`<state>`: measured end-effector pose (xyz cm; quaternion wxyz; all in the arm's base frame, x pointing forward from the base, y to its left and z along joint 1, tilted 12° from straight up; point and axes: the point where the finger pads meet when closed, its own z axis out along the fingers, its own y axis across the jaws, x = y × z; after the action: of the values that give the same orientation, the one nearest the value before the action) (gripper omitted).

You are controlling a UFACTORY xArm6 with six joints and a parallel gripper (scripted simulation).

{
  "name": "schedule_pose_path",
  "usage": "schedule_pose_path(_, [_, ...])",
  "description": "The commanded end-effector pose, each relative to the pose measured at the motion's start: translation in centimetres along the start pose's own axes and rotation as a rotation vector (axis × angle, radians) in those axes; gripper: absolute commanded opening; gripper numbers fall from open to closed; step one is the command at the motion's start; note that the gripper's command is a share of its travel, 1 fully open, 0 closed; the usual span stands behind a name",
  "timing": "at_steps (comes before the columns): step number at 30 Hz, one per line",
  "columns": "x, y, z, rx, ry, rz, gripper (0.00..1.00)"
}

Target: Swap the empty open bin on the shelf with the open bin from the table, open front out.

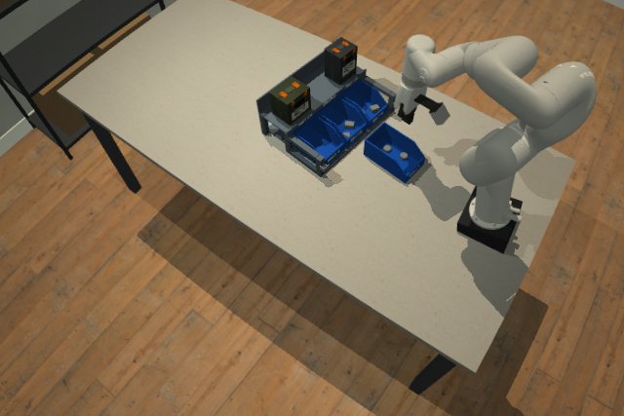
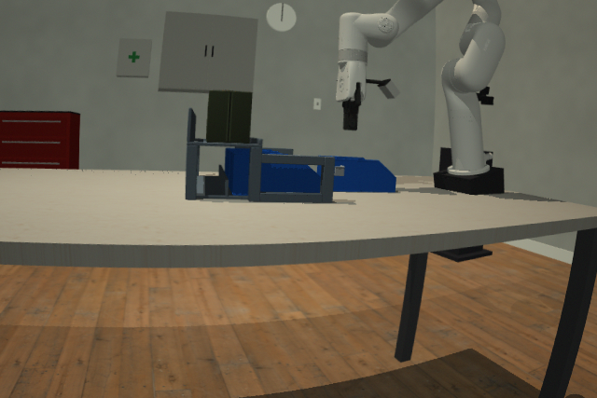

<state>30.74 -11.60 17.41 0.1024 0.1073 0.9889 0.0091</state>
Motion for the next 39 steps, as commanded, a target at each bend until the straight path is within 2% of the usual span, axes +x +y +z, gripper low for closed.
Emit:
schedule_pose_path(1, [-0.1,0.0,-0.1,0.001,-0.003,0.0,0.0])
schedule_pose_path(6, [-0.4,0.2,-0.1,0.001,-0.003,-0.028,0.0])
schedule_pose_path(10, [-2.9,2.0,-0.2,0.002,0.001,-0.264,0.0])
schedule_pose_path(12, [-2.9,2.0,-0.2,0.002,0.001,-0.264,0.0])
schedule_pose_path(15, [-6.2,5.1,0.0,0.004,0.001,-0.484,0.0])
schedule_pose_path(16, [-6.2,5.1,0.0,0.004,0.002,-0.526,0.0])
schedule_pose_path(19, [-8.5,8.0,0.4,0.007,-0.002,-0.677,0.0])
schedule_pose_path(20, [-8.5,8.0,0.4,0.006,-0.001,-0.727,0.0])
schedule_pose_path(21, [-9.6,9.5,0.7,0.008,-0.004,-0.778,0.0])
schedule_pose_path(22, [-9.6,9.5,0.7,0.007,-0.004,-0.828,0.0])
schedule_pose_path(25, [-11.5,12.6,1.4,0.01,-0.008,-0.977,0.0])
schedule_pose_path(26, [-11.5,12.6,1.4,0.009,-0.007,-1.027,0.0])
schedule_pose_path(27, [-12.1,14.0,1.7,0.011,-0.009,-1.077,0.0])
schedule_pose_path(29, [-12.1,14.0,1.7,0.011,-0.009,-1.077,0.0])
schedule_pose_path(30, [-12.7,15.2,2.0,0.011,-0.009,-1.222,0.0])
schedule_pose_path(33, [-13.6,17.5,2.6,0.013,-0.012,-1.342,0.0])
schedule_pose_path(37, [-13.7,17.9,2.7,0.007,-0.005,-1.535,0.0])
schedule_pose_path(39, [-13.7,17.9,2.7,0.003,-0.002,-1.571,0.0])
